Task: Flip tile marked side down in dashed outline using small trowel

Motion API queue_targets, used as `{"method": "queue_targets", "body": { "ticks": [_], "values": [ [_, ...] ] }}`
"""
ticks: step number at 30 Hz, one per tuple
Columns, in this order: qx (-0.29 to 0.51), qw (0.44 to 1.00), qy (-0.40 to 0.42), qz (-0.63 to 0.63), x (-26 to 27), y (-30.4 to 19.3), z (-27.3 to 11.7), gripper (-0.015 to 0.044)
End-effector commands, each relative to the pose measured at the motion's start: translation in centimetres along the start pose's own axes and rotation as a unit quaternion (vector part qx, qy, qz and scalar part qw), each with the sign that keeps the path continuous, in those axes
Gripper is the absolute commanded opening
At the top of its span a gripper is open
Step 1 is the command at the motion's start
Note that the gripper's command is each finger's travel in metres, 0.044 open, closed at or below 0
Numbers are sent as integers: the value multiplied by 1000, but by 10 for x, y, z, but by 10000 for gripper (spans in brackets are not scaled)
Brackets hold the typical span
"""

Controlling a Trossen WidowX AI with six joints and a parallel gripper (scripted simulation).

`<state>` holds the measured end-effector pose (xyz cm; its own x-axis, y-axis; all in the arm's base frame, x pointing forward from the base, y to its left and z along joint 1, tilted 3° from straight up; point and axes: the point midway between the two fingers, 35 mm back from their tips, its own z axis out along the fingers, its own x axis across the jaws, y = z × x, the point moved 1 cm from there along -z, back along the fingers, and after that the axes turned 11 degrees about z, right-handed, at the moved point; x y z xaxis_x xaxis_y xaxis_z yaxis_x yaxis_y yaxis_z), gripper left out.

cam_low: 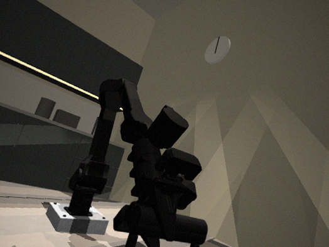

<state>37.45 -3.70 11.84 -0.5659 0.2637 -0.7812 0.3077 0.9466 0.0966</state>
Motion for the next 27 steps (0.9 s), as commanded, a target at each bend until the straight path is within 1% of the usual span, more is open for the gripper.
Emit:
{"method": "queue_targets", "body": {
  "ticks": [1, 12, 27],
  "values": [
    [-2, 1000, -3, 2, -5, 11, -3, 0],
    [-4, 1000, -4, 3, -13, 62, -20, 0],
    [-4, 1000, -4, 3, -13, 63, -20, 0]
  ]
}}
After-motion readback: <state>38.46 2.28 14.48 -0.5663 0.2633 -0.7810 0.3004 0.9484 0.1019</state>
